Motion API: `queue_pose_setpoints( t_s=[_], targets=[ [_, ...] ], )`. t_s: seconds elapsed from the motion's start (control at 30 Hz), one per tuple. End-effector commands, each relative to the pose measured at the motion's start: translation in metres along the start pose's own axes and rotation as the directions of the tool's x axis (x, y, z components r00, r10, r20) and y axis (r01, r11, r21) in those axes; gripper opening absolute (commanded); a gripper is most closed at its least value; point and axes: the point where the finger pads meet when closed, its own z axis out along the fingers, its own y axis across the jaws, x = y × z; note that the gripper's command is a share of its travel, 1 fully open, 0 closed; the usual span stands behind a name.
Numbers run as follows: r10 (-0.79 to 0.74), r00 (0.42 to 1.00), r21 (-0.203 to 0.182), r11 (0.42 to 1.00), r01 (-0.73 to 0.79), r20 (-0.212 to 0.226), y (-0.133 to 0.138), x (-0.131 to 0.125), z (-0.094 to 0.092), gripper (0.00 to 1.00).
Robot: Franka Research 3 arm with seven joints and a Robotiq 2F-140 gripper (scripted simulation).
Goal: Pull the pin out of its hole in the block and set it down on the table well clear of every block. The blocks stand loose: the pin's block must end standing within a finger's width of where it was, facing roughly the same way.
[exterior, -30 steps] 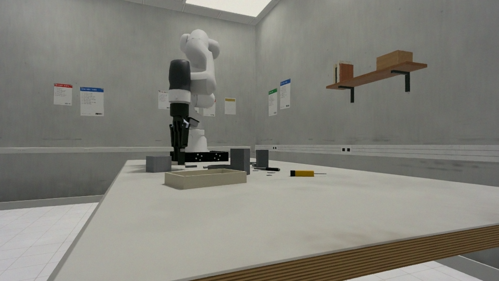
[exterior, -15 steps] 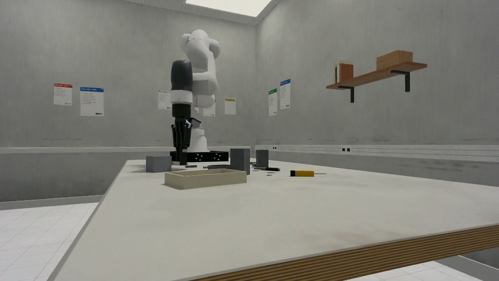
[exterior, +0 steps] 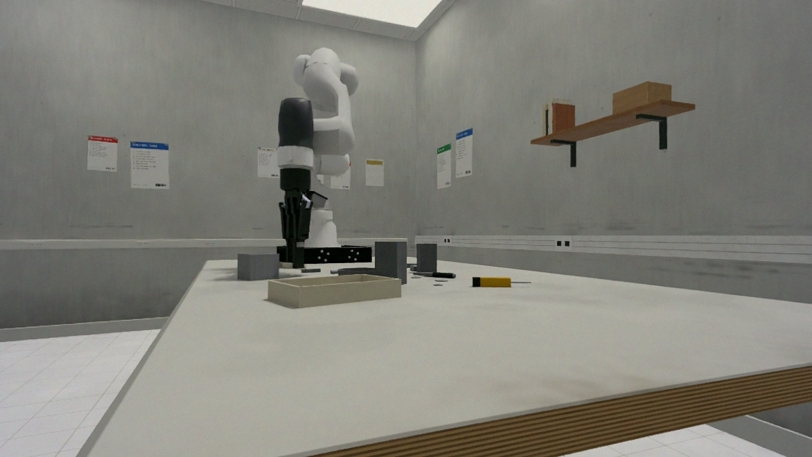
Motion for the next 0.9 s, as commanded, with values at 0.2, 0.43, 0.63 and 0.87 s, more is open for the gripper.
queue_pose_setpoints(
  t_s=[0.2,0.43,0.63,0.87],
  targets=[
    [0.009,1.000,-0.005,1.000,-0.009,0.003,0.0012,-0.0032,-0.0013,0.10],
    [0.009,1.000,-0.005,1.000,-0.009,0.003,0.0011,-0.0039,-0.0013,0.10],
    [0.008,1.000,-0.004,1.000,-0.008,0.003,0.0007,-0.0022,-0.0008,0.10],
    [0.007,1.000,-0.002,1.000,-0.007,0.002,0.0000,0.0005,0.0001,0.10]
  ],
)
